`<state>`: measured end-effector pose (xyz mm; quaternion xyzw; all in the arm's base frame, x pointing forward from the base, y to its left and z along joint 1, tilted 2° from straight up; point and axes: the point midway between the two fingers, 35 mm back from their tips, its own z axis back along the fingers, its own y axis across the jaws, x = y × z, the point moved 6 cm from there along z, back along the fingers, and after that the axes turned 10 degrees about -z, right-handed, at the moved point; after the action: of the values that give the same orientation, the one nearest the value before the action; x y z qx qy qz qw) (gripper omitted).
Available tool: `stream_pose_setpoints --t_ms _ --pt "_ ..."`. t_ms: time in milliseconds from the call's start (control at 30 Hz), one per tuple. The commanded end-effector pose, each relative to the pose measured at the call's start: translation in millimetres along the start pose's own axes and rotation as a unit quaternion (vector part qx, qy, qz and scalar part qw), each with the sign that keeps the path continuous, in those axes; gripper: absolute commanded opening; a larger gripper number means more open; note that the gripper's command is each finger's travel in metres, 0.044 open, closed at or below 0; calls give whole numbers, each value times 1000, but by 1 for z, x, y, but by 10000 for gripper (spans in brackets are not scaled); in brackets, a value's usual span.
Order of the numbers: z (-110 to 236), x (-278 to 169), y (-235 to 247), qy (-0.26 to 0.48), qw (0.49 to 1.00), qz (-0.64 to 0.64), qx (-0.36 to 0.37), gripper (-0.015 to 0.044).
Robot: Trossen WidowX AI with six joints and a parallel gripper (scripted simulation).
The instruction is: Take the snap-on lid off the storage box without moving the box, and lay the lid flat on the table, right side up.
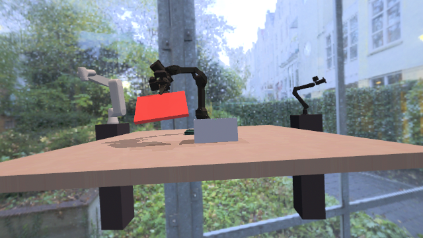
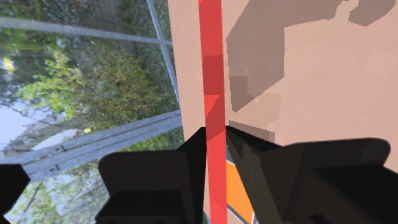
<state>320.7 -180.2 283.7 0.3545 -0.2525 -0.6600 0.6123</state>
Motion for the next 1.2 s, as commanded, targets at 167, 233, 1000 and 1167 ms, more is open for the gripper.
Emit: stream_pose_setpoints --t_ms 167,233,1000,1167 --pt "4 18 7 2 1000 6 8 0" --pt "4 21 8 2 1000 6 8 0" --pt "8 66 14 0 1000 8 7 0" --pt "8 76 15 0 1000 8 7 0"
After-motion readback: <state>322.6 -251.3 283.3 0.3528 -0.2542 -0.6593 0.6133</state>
